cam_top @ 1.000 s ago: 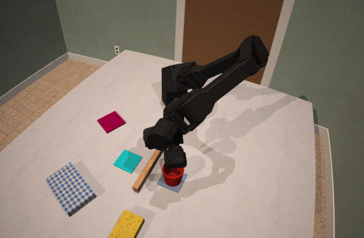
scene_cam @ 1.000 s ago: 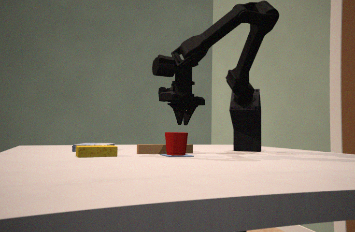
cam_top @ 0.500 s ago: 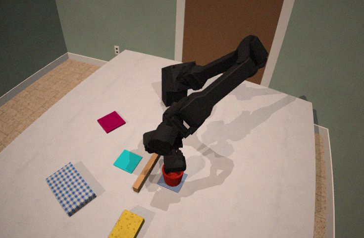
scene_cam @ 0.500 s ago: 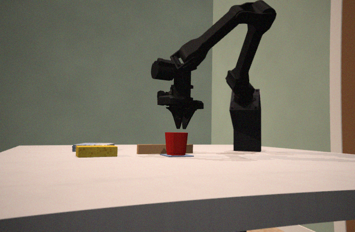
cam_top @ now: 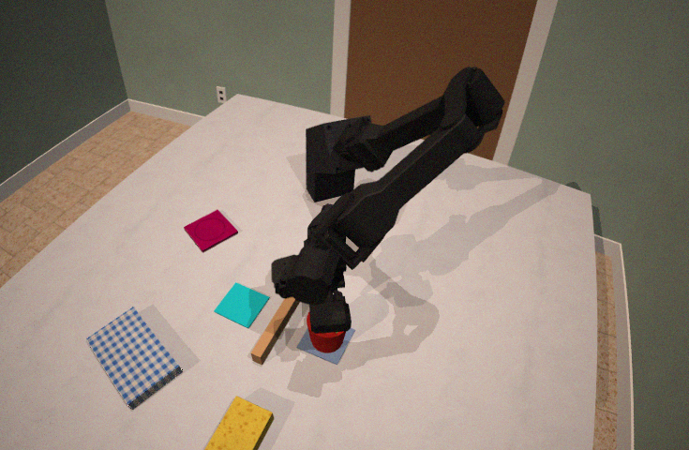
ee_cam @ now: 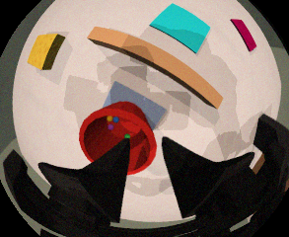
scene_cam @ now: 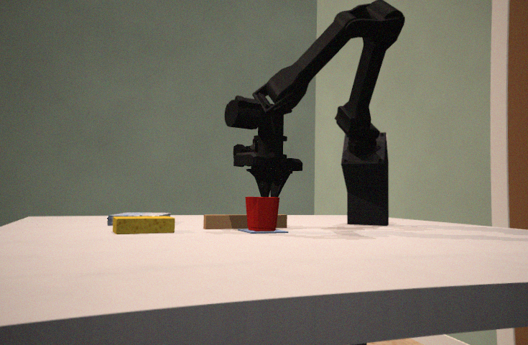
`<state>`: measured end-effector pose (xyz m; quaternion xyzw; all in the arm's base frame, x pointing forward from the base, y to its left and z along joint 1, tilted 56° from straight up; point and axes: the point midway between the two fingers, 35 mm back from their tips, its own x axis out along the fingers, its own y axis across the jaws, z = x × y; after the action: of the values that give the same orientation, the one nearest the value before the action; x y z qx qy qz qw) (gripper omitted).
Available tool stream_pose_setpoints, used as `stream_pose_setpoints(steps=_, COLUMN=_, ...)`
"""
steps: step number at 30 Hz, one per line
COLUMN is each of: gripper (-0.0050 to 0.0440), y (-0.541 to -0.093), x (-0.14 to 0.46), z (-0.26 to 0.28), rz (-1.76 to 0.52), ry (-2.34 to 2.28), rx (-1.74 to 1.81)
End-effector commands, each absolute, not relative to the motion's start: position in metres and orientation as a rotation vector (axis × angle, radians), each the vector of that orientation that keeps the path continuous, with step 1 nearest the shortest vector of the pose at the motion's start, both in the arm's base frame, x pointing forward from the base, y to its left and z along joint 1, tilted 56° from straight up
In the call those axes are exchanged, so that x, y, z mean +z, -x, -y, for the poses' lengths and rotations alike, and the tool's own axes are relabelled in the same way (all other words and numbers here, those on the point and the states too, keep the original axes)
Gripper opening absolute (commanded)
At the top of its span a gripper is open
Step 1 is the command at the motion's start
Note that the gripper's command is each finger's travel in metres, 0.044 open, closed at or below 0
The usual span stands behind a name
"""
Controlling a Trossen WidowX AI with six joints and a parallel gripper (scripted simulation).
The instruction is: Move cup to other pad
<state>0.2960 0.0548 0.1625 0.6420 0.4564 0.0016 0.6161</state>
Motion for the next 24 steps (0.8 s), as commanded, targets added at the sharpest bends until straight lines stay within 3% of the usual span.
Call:
stream_pose_setpoints(steps=1, gripper=0.0148, y=-0.299, x=0.155, z=-0.058, rz=-1.06, ry=-1.485, rx=-0.01)
stream_pose_setpoints(steps=24, gripper=0.0141, y=-0.309, x=0.145, z=-0.075, rz=-1.057, ry=-1.483, rx=0.005)
